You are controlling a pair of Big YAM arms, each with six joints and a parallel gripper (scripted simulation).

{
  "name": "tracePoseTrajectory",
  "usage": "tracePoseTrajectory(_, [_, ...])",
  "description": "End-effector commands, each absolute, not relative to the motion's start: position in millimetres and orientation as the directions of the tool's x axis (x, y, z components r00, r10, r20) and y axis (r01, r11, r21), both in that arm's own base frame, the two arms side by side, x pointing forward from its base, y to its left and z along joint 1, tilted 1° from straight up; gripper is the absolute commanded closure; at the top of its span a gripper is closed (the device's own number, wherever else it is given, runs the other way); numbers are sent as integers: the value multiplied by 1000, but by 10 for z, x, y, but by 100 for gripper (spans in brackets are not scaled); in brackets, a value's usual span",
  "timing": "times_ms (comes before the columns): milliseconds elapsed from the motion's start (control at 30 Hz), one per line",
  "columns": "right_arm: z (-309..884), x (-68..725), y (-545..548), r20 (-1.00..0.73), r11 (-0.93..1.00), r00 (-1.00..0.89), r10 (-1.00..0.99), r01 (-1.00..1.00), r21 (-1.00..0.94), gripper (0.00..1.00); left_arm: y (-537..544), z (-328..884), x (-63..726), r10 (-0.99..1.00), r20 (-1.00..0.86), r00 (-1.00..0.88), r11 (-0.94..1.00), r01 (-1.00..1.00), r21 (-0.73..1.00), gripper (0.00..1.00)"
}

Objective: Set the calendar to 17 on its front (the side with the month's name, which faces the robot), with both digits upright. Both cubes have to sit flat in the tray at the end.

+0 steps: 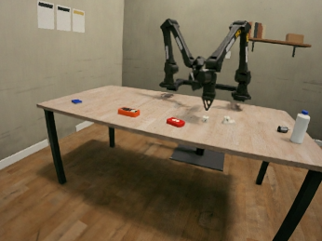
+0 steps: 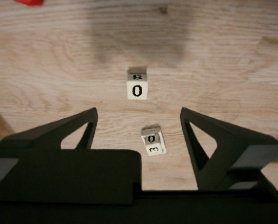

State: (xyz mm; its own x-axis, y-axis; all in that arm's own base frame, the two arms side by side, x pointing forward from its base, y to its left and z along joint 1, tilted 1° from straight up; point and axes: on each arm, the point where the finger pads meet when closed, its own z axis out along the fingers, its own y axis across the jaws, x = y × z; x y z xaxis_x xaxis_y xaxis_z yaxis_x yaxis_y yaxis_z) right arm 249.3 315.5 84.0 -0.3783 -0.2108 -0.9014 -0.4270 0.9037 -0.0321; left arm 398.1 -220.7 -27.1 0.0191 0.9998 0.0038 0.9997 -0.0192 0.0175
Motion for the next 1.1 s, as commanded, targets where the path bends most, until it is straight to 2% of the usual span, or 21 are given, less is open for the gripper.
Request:
tracePoseTrajectory(0, [958, 2533, 3261, -912, 906, -371, -178, -424, -4, 0, -2247, -289, 4113, 999, 3, 35, -35, 999, 25, 0])
tracePoseTrajectory(200, [1141, 2634, 3238, -912, 900, -358, -203, -434, -30, 0, -2459, -362, 3984, 958, 72, 278, -281, 959, 29, 0])
tracePoseTrajectory(267, [1141, 2634, 3238, -912, 900, -358, -203, -434, -30, 0, -2459, -362, 3984, 958, 72, 278, -281, 959, 29, 0])
tracePoseTrajectory(500, [1604, 2726, 2822, -880, 841, -358, -314, -534, -83, 0, -2699, -498, 3849, 829, 219, 514, -531, 847, 26, 0])
tracePoseTrajectory(1067, [2186, 2449, 2213, -874, 744, -342, -344, -667, -32, 0, -2701, -436, 3863, 829, 252, 500, -526, 849, 43, 0])
